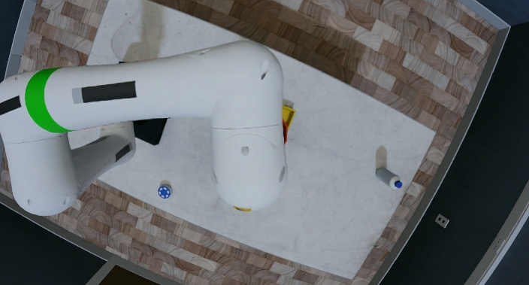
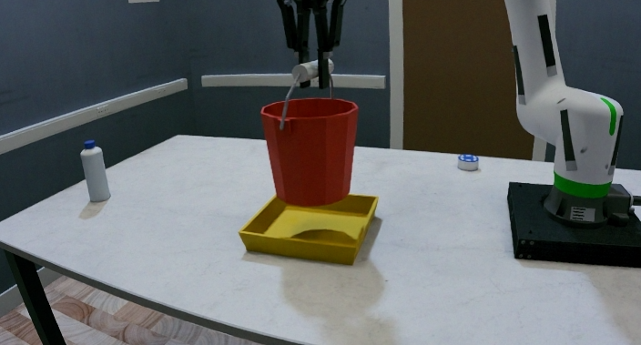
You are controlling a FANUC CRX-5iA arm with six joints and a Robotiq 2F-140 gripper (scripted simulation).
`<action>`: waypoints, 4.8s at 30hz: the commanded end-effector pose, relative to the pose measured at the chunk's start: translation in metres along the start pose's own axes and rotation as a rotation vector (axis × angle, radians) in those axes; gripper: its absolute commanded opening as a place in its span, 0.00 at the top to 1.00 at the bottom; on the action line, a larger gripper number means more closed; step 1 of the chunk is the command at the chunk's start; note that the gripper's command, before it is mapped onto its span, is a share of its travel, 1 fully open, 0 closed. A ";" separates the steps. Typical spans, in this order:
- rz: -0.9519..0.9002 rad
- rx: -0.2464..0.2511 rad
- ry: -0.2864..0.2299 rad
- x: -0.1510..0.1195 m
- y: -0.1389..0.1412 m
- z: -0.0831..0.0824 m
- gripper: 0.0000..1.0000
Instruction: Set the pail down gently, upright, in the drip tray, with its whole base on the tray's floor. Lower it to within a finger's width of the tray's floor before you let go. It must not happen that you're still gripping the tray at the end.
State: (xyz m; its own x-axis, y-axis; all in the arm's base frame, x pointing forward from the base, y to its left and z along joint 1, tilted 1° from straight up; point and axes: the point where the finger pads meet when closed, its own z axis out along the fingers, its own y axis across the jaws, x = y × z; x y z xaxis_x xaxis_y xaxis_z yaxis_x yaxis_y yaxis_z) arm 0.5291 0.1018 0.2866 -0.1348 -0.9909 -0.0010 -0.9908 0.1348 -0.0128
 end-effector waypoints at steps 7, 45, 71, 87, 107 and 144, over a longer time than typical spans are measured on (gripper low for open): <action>0.000 0.002 0.000 0.000 0.000 -0.001 0.90; 0.000 0.002 0.000 0.000 0.000 0.009 0.90; 0.000 0.002 0.000 0.000 0.000 0.035 0.90; 0.000 0.002 0.000 0.000 0.000 0.054 0.90; 0.000 0.002 0.000 0.000 0.000 0.074 0.90; 0.000 0.002 0.000 0.000 0.000 0.085 0.90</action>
State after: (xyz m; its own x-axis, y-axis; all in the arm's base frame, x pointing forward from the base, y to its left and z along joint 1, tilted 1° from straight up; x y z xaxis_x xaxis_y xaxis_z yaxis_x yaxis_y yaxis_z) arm 0.5302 0.1020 0.2009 -0.1348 -0.9909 -0.0010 -0.9908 0.1348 -0.0129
